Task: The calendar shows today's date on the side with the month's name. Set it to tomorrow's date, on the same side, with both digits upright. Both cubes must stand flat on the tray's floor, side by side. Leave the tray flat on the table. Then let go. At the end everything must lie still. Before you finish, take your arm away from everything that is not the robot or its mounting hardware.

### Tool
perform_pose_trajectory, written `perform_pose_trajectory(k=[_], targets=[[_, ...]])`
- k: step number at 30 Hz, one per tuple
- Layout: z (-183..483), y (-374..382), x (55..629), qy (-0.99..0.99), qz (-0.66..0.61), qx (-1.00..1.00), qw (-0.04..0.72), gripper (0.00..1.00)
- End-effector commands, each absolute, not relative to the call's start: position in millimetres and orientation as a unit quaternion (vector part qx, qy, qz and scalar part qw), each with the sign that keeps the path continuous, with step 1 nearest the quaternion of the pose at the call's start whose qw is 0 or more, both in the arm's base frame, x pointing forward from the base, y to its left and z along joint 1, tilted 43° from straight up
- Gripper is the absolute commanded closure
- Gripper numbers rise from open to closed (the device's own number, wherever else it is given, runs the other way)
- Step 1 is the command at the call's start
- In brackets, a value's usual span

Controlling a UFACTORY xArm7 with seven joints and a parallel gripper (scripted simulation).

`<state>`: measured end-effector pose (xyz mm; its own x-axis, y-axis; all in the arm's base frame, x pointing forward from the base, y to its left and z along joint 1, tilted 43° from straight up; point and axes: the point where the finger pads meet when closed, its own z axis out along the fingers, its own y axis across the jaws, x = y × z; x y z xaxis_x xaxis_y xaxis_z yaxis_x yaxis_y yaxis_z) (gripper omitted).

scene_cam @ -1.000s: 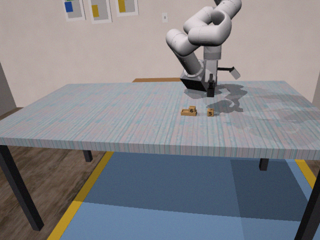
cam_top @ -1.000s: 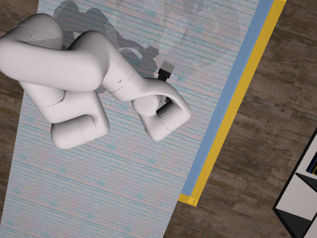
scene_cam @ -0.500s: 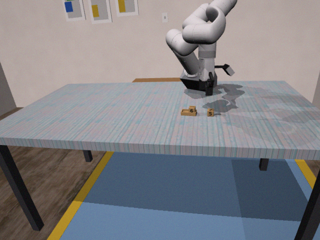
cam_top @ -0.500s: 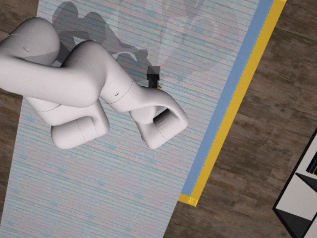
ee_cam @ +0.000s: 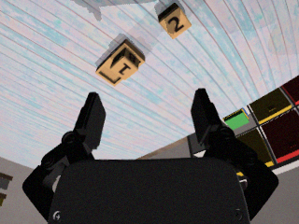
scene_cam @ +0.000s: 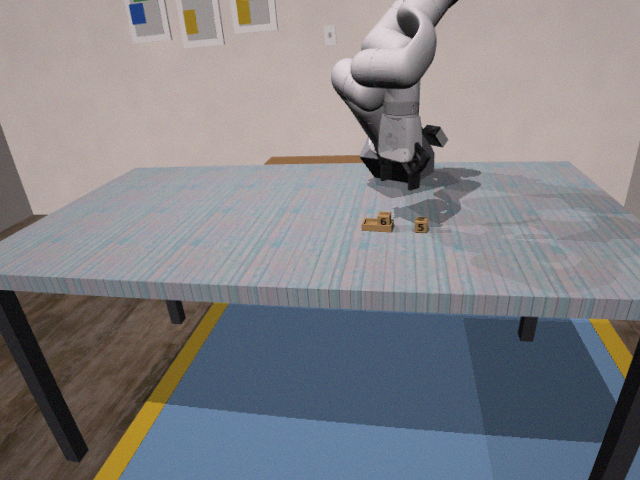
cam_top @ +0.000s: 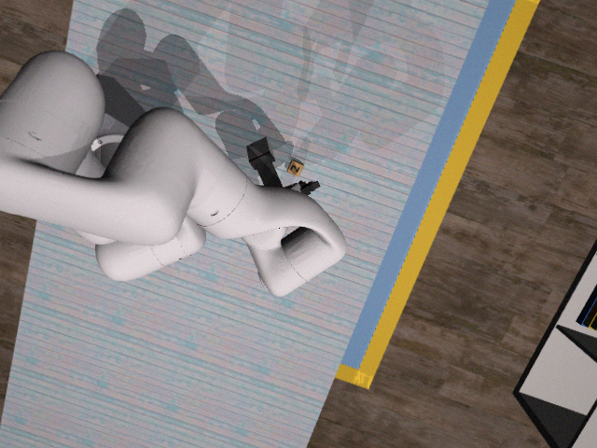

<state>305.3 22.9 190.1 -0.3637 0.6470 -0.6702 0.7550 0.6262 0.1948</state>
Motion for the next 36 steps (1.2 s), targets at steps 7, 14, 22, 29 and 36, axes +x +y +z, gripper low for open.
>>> perform_pose_trajectory(k=[7,14,22,29,36], targets=[[191.5,4.5,298.7,0.886,-0.127,0.278,0.349,0.00],[189.2,-7.3,294.6,0.912,-0.164,0.181,0.330,0.00],[187.1,-13.9,292.3,0.922,-0.184,0.124,0.317,0.00],[187.1,-13.9,292.3,0.922,-0.184,0.124,0.317,0.53],[187.1,-13.9,292.3,0.922,-0.184,0.124,0.317,0.53]])
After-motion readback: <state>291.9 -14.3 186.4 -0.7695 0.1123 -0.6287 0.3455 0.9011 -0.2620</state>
